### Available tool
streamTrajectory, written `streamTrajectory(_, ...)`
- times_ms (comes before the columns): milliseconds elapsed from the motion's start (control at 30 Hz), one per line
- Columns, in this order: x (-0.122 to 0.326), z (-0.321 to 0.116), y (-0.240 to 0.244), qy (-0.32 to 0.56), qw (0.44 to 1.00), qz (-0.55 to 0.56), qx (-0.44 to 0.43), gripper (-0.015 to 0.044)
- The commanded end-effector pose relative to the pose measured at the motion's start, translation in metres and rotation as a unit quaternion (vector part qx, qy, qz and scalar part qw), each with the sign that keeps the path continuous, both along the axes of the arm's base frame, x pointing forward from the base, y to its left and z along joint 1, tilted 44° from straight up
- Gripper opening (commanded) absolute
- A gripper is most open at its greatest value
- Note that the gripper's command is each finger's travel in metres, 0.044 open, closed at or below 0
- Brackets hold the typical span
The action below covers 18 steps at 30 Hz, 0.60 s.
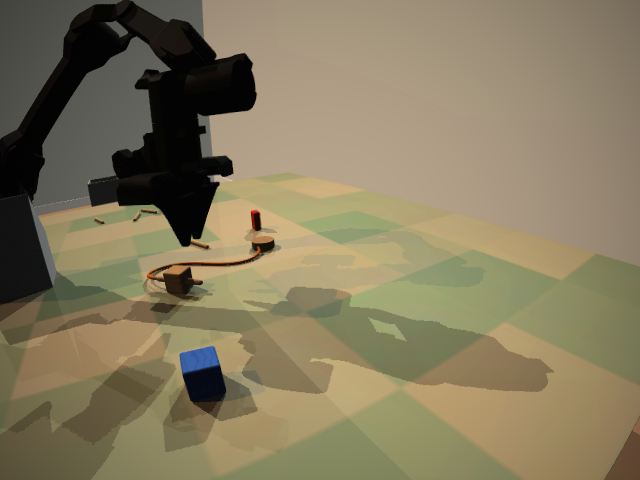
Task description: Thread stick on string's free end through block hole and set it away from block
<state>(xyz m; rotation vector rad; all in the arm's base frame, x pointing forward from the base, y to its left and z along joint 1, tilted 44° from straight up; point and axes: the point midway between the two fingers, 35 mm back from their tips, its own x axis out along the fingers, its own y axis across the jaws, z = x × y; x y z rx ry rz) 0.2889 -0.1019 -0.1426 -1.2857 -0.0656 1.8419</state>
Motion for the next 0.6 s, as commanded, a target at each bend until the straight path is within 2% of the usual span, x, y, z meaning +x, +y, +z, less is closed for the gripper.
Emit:
streamTrajectory(0, -0.004, -0.009, 0.009, 0.006, 1.000, -0.001, 0.006, 0.0124)
streamTrajectory(567, -0.007, -0.029, 0.029, 0.006, 1.000, -0.001, 0.007, 0.0124)
